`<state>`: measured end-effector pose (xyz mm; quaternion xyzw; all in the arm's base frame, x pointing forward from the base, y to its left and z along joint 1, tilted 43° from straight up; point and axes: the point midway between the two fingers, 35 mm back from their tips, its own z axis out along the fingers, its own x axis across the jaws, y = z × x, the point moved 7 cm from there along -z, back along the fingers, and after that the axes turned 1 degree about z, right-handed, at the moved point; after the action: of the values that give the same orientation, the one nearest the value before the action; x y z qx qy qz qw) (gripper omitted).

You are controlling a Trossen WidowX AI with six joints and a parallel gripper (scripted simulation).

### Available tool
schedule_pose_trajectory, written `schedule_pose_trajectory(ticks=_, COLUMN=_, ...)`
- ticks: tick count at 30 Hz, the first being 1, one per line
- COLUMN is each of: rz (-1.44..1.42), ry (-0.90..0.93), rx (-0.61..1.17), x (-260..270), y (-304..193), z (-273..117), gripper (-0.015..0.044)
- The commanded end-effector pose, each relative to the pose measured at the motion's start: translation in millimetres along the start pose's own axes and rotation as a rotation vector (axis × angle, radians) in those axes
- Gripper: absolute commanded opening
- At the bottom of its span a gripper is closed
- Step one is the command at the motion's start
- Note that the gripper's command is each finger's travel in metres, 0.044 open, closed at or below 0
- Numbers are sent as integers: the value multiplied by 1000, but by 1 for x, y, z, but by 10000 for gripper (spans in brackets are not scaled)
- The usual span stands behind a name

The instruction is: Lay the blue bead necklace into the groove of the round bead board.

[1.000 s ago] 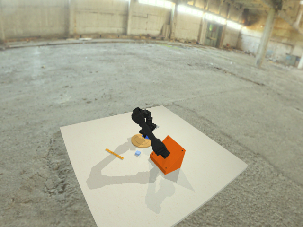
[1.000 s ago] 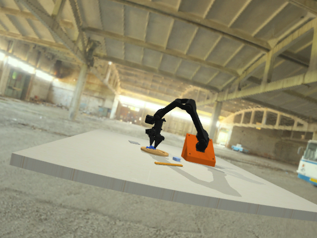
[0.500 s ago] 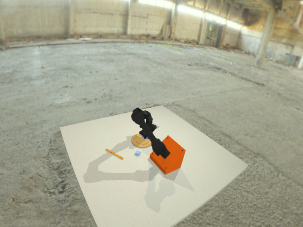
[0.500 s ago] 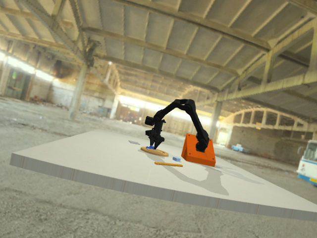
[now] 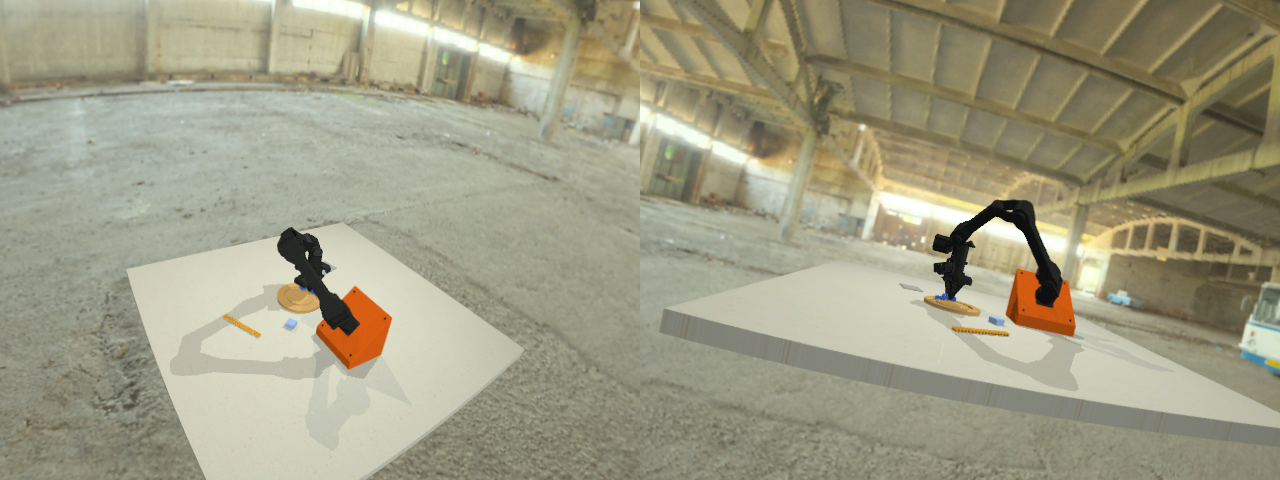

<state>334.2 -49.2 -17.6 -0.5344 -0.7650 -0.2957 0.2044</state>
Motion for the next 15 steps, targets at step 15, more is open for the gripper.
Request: schedule_pose_trajectory(ticks=15, rz=-1, ry=1, rx=-1, x=0, y=0, z=0, gripper=0)
